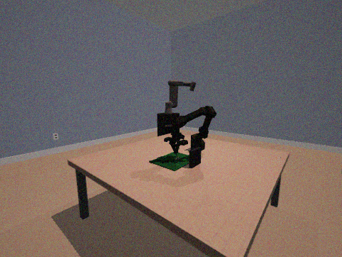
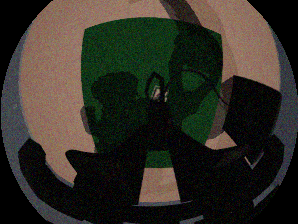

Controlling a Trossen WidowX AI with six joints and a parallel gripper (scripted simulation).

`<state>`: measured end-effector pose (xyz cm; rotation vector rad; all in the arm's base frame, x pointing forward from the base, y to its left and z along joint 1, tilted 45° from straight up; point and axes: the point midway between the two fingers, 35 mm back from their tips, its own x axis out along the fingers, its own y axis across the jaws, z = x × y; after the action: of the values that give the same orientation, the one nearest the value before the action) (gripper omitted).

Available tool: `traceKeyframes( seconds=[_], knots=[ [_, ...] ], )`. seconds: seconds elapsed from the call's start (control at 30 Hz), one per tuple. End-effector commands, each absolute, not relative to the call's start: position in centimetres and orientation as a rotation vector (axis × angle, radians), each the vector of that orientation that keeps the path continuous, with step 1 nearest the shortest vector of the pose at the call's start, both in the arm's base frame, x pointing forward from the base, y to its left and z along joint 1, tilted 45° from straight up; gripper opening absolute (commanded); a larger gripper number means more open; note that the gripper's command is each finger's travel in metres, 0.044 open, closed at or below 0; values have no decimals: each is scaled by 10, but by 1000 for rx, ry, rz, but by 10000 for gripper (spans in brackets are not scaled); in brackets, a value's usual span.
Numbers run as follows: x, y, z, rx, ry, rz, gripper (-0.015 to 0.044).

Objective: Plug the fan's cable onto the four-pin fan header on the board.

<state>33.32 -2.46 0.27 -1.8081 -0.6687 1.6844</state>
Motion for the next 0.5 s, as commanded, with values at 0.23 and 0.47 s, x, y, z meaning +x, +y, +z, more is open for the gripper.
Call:
traceKeyframes(
  seconds=[0.23,0.47],
  knots=[
    [328,-19,8,-1499,-285,1676,0],
    [328,-21,5,-1499,-279,1675,0]
  ],
)
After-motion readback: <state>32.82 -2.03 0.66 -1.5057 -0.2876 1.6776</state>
